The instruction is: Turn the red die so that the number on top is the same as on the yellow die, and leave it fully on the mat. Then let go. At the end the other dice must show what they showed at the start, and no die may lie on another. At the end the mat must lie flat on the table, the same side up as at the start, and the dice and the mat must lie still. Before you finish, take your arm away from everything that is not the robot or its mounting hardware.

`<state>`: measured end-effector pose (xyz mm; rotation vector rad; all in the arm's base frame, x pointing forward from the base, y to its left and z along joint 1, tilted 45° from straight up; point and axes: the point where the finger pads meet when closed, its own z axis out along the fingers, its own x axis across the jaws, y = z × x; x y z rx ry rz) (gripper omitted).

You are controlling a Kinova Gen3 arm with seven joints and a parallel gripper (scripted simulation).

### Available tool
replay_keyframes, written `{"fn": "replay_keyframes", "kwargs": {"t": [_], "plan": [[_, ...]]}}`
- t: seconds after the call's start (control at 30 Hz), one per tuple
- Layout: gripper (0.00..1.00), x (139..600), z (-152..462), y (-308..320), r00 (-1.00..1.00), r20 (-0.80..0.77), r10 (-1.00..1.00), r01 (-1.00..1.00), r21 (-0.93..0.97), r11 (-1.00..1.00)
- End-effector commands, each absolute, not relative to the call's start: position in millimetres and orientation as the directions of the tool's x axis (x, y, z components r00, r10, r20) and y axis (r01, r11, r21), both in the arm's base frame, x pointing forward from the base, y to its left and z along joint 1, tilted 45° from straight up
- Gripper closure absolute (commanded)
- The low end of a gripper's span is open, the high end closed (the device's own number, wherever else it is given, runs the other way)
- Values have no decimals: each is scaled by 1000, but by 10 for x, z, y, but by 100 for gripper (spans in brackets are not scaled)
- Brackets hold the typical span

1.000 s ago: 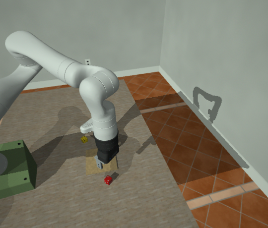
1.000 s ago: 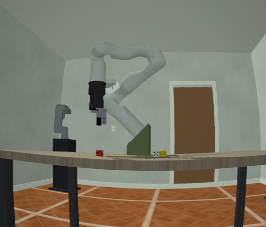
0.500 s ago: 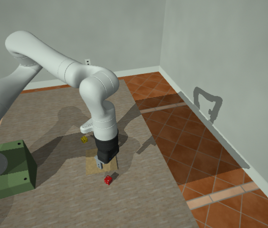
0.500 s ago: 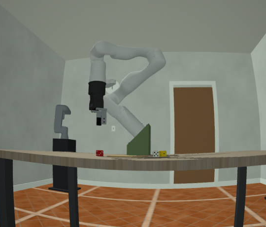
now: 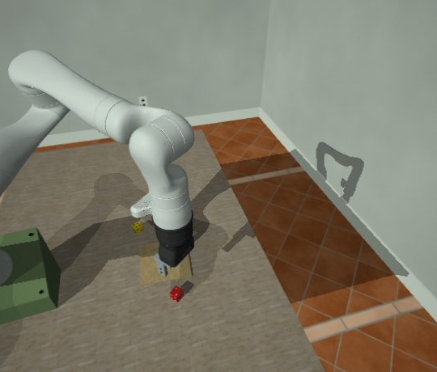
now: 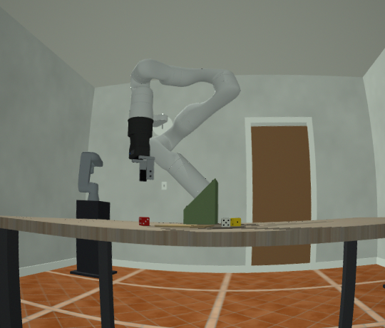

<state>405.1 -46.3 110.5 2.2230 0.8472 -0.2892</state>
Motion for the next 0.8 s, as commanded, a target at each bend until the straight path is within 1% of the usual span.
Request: {"fn": "replay_keyframes", "kwargs": {"t": [0.0,0.2,0.37,0.43,0.6,0.77], "plan": [[0,4052,1139,-486,768,-426,478,638,567,-521],[0,4048,1115,-496,809,-388,441,585,593,-553],[0,4044,1080,-511,866,-326,380,499,629,-596],[0,4044,1080,-511,866,-326,380,499,629,-596],[0,4041,1034,-535,929,-233,289,369,669,-646],[0,4042,982,-568,979,-113,168,199,699,-687]]}}
